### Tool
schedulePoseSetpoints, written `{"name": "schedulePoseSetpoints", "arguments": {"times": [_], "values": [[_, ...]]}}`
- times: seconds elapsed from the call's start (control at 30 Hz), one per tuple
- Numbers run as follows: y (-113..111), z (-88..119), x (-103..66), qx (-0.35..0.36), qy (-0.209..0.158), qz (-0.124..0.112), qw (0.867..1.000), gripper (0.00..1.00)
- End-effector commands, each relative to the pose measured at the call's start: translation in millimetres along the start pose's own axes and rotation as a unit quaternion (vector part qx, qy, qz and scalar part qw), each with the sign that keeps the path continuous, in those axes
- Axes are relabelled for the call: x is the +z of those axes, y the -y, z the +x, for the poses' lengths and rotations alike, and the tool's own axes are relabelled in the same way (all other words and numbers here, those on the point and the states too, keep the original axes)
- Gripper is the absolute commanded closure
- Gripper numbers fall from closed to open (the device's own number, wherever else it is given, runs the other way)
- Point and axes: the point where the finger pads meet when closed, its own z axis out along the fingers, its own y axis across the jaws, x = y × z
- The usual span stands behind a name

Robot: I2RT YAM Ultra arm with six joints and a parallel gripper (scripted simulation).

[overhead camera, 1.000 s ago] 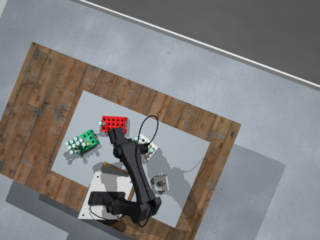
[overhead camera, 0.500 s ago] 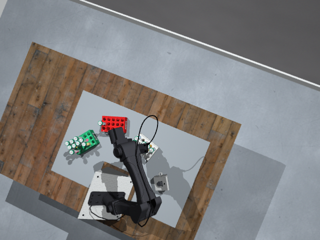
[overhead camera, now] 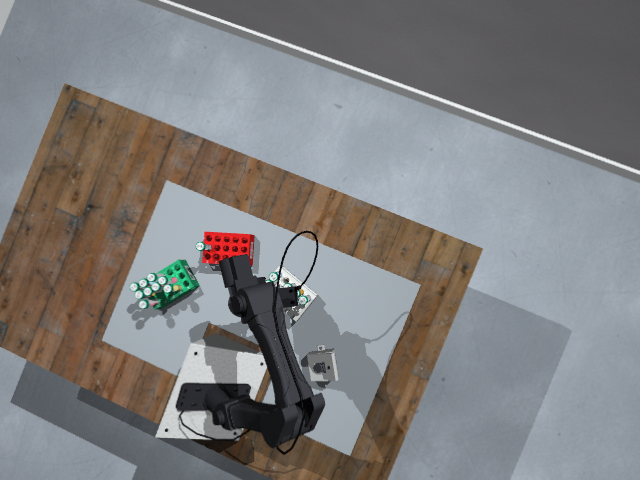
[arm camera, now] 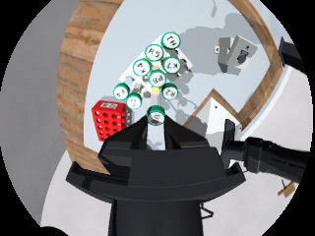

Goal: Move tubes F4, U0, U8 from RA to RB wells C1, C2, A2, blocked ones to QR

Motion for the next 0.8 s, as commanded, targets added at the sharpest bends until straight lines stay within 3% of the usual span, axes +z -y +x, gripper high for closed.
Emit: {"name": "schedulePoseSetpoints", "arguments": {"times": [0.0,0.77], "values": [[0.0,-4.1,-2.5,0.001,0.011,-0.015,1.0,1.0],[0.5,-5.2,8.2,0.001,0.011,-0.015,1.0,1.0]]}}
